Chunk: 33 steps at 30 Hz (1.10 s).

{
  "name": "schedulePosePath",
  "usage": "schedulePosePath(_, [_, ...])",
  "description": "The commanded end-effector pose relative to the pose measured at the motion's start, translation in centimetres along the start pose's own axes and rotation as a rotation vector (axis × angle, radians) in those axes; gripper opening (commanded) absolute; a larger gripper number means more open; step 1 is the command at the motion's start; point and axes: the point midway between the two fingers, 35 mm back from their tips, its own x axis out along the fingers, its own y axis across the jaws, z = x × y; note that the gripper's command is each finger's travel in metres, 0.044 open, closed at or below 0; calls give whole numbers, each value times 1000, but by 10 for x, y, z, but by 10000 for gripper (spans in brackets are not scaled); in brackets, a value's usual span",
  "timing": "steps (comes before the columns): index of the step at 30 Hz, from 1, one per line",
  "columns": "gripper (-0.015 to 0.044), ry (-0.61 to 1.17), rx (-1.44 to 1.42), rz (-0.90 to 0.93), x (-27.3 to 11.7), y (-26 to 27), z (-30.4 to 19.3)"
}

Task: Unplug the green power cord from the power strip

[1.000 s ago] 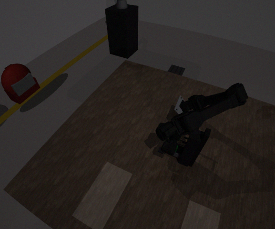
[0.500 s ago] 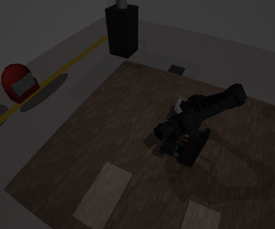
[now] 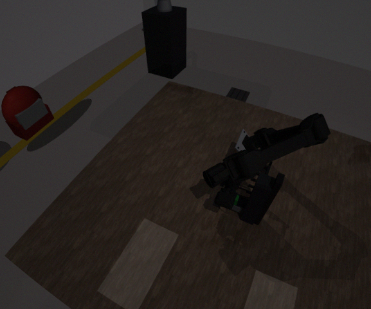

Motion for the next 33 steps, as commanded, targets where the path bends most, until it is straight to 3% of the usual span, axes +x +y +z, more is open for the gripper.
schedulePosePath(1, [0, -86, 21, 8, -12, -1, 39])
schedulePosePath(9, [0, -86, 22, 8, -15, -3, 52])
schedulePosePath(22, [341, -81, 22, 8, -10, -3, 41])
schedulePosePath(26, [440, -84, 23, 9, -17, -2, 62])
schedulePosePath(33, [440, -85, 22, 9, -27, -5, 100])
